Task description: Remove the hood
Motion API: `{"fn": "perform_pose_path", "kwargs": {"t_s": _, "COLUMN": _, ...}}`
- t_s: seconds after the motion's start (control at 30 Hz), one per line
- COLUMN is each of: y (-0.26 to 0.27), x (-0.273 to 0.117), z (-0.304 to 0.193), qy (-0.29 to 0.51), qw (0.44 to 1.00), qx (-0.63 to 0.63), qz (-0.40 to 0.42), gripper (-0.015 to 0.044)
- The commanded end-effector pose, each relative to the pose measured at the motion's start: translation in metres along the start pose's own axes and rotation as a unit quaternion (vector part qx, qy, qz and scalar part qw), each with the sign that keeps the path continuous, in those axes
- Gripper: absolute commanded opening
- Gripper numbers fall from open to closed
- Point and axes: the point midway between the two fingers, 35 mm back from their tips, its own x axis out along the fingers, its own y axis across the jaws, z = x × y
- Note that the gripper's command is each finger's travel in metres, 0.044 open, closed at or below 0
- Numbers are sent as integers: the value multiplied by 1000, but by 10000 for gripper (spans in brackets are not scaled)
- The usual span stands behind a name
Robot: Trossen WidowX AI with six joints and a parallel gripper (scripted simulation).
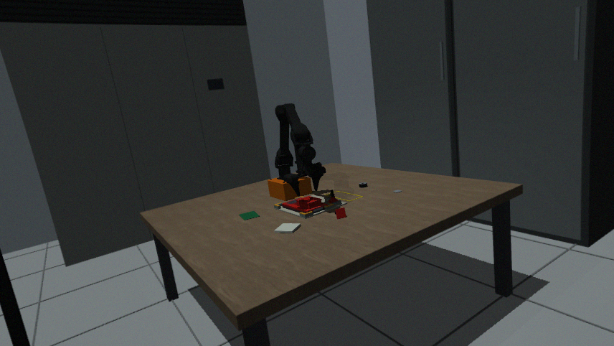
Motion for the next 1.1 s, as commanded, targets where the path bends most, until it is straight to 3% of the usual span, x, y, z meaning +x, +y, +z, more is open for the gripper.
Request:
{"fn": "perform_pose_path", "kwargs": {"t_s": 0.0, "y": -1, "x": 3, "z": 0, "qy": 1, "qw": 1000, "qx": 2, "qz": -2, "gripper": 440}}
{"fn": "perform_pose_path", "kwargs": {"t_s": 1.07, "y": 1, "x": 23, "z": 0, "qy": 1, "qw": 1000, "qx": 2, "qz": -2, "gripper": 440}}
